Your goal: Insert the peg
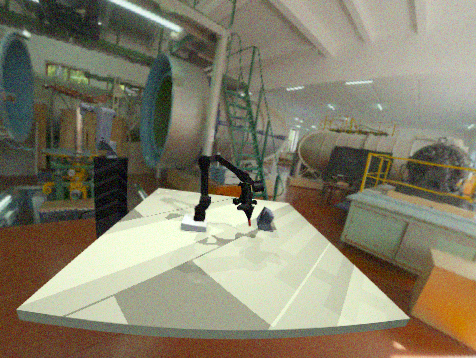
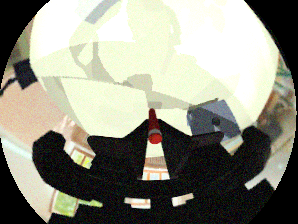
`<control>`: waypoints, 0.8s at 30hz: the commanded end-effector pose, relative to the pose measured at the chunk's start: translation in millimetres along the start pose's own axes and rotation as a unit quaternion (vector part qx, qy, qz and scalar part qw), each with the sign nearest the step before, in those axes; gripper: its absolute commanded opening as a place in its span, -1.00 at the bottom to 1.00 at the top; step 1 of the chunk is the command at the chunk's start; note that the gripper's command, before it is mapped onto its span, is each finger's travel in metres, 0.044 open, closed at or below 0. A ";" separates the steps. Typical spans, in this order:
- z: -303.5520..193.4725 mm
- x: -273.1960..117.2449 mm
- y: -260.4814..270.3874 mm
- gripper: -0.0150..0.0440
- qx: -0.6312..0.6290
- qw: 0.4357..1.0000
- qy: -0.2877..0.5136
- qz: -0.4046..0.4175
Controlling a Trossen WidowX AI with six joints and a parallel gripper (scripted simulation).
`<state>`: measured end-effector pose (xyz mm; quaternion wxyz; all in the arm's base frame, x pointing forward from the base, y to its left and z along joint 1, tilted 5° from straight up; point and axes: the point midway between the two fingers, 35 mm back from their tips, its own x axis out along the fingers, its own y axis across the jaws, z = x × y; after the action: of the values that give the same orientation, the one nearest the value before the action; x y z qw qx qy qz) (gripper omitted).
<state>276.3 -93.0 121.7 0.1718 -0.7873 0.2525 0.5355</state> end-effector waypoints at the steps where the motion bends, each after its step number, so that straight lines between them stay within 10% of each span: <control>1: 0.9 0.4 -3.5 -0.49 -0.001 1.000 0.013 0.001; 24: 6.5 1.2 -25.3 -0.49 -0.006 0.997 0.078 -0.009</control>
<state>285.8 -71.8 118.4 0.1534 -0.8252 0.2534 0.4810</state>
